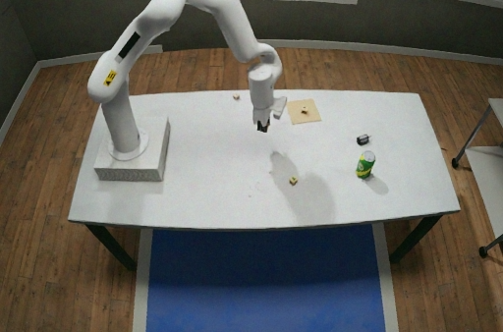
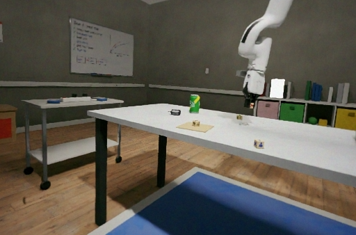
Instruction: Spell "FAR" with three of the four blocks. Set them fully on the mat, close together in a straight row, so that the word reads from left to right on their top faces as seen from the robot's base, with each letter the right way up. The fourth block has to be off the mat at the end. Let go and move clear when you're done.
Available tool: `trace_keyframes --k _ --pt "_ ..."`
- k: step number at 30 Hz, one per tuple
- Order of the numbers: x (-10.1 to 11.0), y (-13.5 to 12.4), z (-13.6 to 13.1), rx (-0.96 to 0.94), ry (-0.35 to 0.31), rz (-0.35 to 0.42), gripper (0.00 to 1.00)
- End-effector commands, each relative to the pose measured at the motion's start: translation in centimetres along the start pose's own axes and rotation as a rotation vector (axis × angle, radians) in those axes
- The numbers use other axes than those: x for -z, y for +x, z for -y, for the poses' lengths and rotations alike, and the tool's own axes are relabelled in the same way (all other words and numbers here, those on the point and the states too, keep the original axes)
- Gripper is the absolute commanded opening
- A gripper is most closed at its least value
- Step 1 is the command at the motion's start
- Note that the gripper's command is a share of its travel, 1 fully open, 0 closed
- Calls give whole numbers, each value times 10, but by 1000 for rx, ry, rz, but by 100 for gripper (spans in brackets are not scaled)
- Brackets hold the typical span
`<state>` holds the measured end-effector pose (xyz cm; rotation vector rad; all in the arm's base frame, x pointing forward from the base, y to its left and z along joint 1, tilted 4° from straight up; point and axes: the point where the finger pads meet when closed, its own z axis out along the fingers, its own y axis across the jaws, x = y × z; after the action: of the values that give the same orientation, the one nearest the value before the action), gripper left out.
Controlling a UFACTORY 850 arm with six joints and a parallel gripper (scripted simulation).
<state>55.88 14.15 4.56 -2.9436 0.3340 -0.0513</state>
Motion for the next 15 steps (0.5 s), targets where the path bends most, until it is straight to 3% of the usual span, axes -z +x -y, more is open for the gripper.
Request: trace_keyframes --k 1,13,15 --pt "-5 21 31 -104 -79 44 23" --pt "-13 51 95 -298 -84 41 23" --pt "-13 51 95 -298 -84 41 23"
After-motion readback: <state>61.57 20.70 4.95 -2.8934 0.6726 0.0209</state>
